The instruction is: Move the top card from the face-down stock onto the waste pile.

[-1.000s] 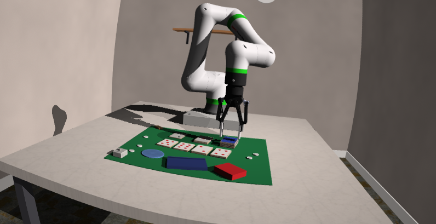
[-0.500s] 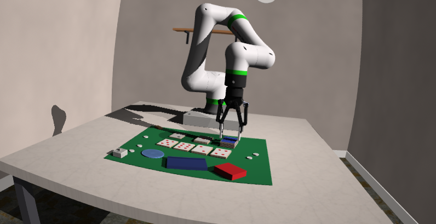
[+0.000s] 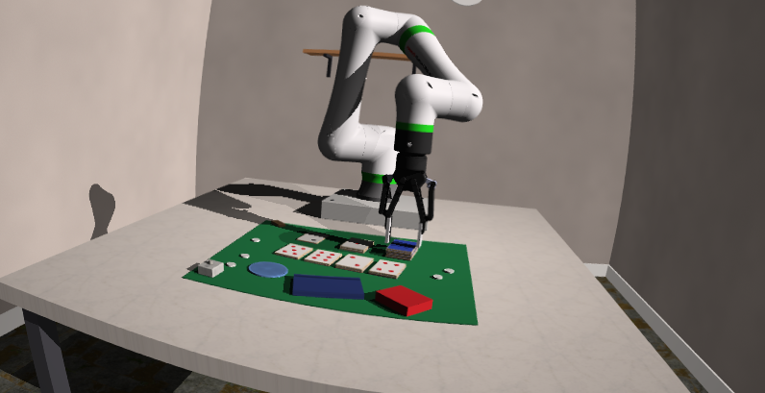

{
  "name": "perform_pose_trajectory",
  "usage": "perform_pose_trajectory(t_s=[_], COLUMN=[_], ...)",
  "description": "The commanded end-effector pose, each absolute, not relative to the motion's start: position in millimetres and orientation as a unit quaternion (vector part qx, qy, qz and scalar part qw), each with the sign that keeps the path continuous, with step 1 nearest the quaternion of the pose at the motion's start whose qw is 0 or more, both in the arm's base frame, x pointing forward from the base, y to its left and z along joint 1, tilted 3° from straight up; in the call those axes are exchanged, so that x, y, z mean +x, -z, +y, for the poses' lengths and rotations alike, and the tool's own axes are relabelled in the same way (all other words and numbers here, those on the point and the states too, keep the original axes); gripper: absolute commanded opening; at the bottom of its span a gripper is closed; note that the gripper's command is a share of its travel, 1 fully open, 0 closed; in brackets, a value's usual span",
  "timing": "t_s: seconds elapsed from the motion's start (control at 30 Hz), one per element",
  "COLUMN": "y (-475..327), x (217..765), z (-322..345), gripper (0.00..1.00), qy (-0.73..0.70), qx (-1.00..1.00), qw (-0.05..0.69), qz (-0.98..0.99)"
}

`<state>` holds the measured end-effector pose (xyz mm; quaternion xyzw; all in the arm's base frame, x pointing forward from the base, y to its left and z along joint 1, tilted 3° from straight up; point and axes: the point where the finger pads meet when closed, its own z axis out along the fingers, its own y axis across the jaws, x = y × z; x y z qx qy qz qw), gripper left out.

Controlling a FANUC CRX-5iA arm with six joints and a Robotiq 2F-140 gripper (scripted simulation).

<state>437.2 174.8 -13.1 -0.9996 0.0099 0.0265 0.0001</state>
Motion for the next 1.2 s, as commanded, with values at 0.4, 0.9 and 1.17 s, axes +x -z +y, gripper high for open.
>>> perform_pose_trajectory(t_s=[0.4, 0.9, 1.17], y=[15.3, 15.9, 15.9], x=[437.3, 437.2, 437.2], z=[174.8, 174.8, 174.8], gripper=[0.5, 0.43, 0.43], qy=[-0.026, -0.026, -0.026], qx=[-1.0, -1.0, -1.0], qw=[0.0, 0.0, 0.0], qz=[0.01, 0.01, 0.01])
